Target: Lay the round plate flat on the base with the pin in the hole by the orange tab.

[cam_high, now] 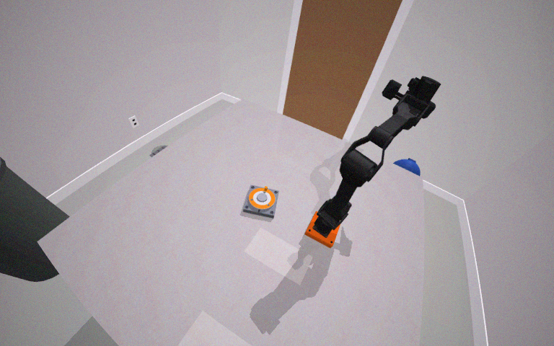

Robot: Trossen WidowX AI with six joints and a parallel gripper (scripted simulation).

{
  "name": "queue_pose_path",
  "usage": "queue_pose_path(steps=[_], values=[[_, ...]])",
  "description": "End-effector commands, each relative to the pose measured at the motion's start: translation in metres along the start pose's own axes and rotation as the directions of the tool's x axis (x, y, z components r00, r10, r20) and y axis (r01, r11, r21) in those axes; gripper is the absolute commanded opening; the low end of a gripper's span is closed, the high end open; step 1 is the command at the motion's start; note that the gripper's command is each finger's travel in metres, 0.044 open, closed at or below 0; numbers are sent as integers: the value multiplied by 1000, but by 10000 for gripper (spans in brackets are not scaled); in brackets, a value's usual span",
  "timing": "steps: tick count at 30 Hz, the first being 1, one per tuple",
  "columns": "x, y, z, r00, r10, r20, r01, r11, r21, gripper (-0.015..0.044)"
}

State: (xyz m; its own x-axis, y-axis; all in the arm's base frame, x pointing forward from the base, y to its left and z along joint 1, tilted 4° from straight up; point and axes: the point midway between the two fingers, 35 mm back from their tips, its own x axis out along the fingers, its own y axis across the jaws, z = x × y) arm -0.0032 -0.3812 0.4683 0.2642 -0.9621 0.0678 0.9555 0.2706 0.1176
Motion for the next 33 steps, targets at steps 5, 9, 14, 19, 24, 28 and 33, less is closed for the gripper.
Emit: queue_pose_path(steps=[5, 9, 14, 19, 24, 28, 33], values=[[23, 48, -44, 986, 100, -132, -96, 995, 37, 269], [33, 95, -84, 949, 190, -251, -181, 982, 58, 164], [22, 164, -144, 839, 320, -441, -309, 946, 99, 32], [6, 214, -182, 736, 390, -553, -402, 910, 106, 0], [-36, 282, -233, 561, 457, -690, -551, 828, 100, 0], [-67, 312, -262, 450, 452, -770, -618, 780, 96, 0], [-124, 347, -301, 284, 401, -871, -722, 687, 81, 0]])
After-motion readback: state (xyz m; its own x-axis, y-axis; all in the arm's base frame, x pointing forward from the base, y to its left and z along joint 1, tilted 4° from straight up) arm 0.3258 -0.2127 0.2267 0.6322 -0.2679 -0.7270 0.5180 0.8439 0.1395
